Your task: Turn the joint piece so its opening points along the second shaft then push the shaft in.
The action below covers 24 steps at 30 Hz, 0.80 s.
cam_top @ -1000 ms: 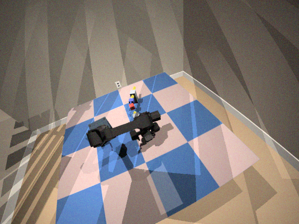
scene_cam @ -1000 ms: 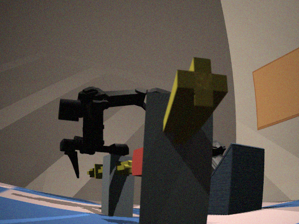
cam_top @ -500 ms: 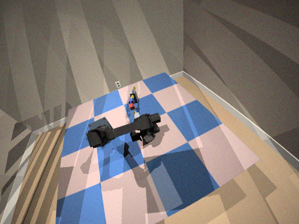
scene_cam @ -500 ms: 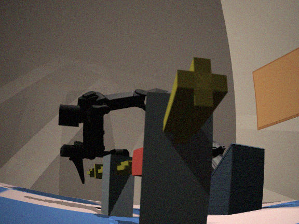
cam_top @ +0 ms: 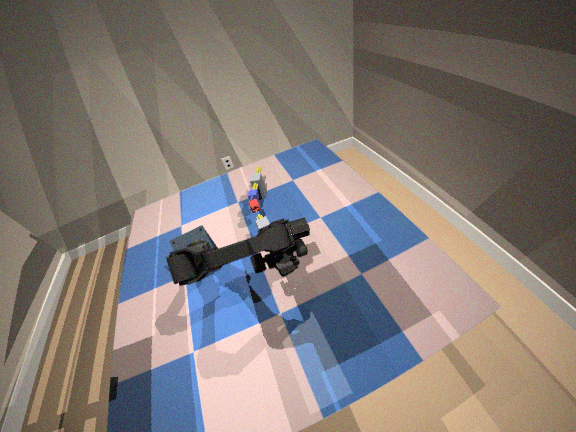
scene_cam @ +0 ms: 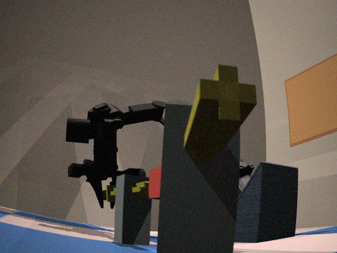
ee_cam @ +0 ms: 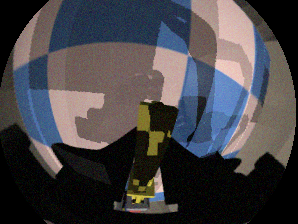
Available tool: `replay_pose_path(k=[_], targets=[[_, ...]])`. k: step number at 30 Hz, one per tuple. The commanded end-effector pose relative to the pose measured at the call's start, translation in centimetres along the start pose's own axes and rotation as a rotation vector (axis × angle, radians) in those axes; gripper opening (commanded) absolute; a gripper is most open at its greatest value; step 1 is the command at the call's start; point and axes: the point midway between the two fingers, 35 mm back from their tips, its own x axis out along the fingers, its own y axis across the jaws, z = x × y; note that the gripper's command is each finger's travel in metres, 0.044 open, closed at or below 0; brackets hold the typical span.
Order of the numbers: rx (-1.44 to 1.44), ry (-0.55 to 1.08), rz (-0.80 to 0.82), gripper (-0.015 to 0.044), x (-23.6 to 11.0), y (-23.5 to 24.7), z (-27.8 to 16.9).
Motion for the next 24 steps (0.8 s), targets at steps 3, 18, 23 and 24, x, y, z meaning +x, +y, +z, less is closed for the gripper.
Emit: replay_pose_path(k=[3,18,23,24], targets=[[-0.002,-0.003,-0.001,0.0067,0.04,-0.02,0.07],[-0.001,-0.001,0.064,0.0060,-0.01,-0.01,-0.03],[-0.001,-0.001,0.064,0.0027,-0.01,-0.01,-0.03],[-0.001,-0.001,0.064,0.0020,-0.01,-0.01,-0.03]])
